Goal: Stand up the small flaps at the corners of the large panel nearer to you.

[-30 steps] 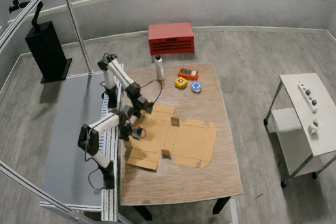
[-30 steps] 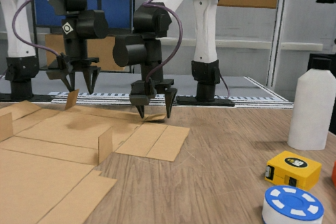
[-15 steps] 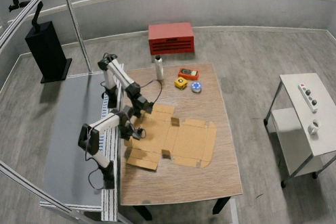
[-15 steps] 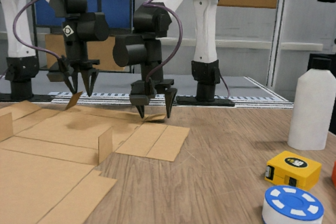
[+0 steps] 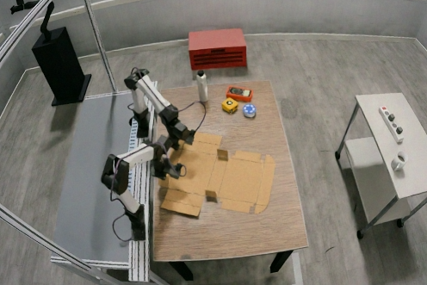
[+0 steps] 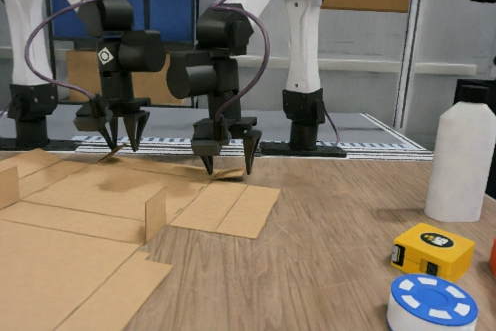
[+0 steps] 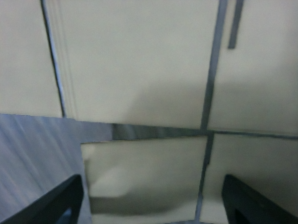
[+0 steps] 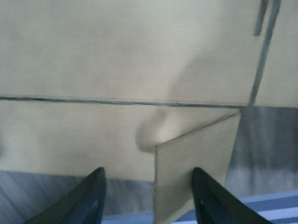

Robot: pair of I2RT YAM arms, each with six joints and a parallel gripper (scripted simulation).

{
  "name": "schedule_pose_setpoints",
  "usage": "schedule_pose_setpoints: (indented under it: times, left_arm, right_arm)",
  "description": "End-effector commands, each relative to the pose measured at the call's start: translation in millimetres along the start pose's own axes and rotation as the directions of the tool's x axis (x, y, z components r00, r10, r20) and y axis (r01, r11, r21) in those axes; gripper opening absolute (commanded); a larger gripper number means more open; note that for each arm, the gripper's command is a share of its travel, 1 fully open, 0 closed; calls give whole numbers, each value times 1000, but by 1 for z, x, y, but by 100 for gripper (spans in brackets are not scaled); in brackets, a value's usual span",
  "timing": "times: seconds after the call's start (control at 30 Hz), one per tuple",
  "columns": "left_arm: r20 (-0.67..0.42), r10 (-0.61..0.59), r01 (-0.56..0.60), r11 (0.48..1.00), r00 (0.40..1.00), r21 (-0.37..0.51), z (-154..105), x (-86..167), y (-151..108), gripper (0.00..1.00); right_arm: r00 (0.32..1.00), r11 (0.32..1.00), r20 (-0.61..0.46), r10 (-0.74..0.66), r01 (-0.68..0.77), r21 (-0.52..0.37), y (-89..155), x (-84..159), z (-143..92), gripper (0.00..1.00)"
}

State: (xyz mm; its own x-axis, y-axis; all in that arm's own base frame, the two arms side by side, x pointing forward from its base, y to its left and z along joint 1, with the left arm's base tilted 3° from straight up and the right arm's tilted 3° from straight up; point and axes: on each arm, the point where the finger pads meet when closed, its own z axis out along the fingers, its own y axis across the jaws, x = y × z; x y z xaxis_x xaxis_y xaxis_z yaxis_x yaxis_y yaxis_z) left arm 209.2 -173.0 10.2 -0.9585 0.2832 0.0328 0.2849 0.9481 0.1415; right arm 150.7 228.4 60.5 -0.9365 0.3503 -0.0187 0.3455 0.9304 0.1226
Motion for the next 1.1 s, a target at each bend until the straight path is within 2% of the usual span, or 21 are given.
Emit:
schedule_pose_setpoints:
  times: [0.0,0.13,0.2,0.23,0.3,0.37,0.43,0.47,0.63,0.67,1.07]
  left_arm:
    - [-20,-2,2,1000,1000,-23,12,4,0,76]
    - [-20,-2,2,1000,1000,-23,12,4,0,76]
    - [-20,-2,2,1000,1000,-23,12,4,0,76]
    - [-20,-2,2,1000,1000,-23,12,4,0,76]
    - [-20,-2,2,1000,1000,-23,12,4,0,76]
    - [-20,-2,2,1000,1000,-23,12,4,0,76]
    - [-20,-2,2,1000,1000,-23,12,4,0,76]
    - [-20,-2,2,1000,1000,-23,12,4,0,76]
    - [-20,-2,2,1000,1000,-23,12,4,0,76]
    - [-20,-2,2,1000,1000,-23,12,4,0,76]
    - [-20,-2,2,1000,1000,-23,12,4,0,76]
  right_arm:
    - [1000,999,17,4,-3,-40,14,-3,0,48]
    - [1000,1000,11,1,-1,-14,9,0,16,48]
    - [1000,1000,13,1,-1,-26,15,-1,16,48]
    - [1000,999,19,2,-2,-52,8,-4,7,48]
    - [1000,999,18,-2,3,-52,8,-2,7,48]
    - [1000,997,25,-1,3,-82,20,-5,0,48]
    - [1000,997,23,-1,3,-72,17,-4,1,48]
    - [1000,999,12,0,0,-40,11,-2,8,48]
    - [1000,999,12,0,0,-40,11,-2,8,48]
    - [1000,998,22,-1,3,-69,16,-4,1,48]
    - [1000,998,21,0,1,-63,11,-5,-21,48]
